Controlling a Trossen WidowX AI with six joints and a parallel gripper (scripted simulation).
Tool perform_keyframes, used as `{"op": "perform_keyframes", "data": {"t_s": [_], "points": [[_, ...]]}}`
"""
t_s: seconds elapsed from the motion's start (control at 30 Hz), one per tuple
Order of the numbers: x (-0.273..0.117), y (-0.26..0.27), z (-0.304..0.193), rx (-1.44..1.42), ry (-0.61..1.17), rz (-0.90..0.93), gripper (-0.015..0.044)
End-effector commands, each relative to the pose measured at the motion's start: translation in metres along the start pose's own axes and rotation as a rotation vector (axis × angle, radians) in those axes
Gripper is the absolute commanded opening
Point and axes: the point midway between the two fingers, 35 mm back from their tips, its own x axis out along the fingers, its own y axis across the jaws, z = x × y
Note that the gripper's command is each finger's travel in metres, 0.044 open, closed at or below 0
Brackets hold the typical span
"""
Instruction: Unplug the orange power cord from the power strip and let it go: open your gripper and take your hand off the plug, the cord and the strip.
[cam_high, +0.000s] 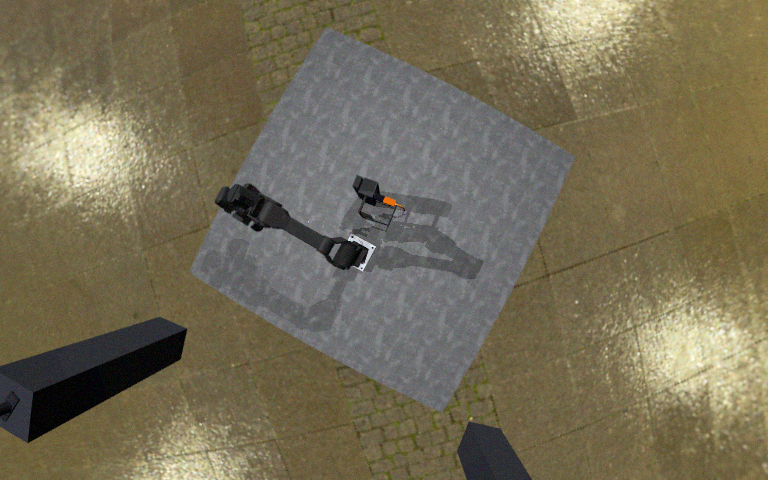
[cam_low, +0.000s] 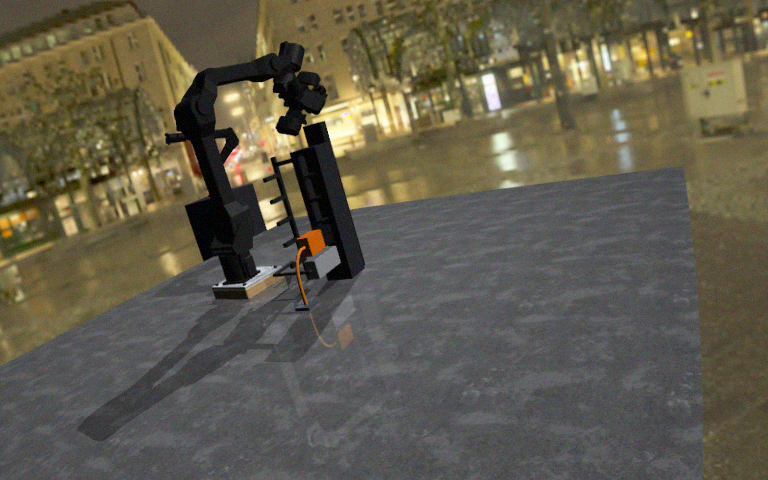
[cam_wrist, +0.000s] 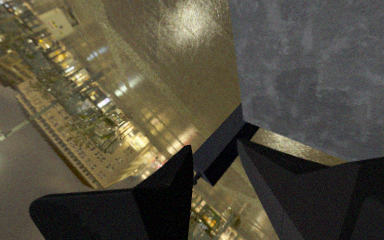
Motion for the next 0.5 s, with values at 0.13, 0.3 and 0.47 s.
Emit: {"op": "perform_keyframes", "data": {"t_s": [0.13,0.3,0.47], "points": [[-0.03,0.003,0.099,0.038,-0.245,0.046,0.016],[-0.061,-0.003,0.161,0.071,-0.409,0.063,0.016],[-0.1,-0.018,0.221,0.105,-0.574,0.056,0.016]]}}
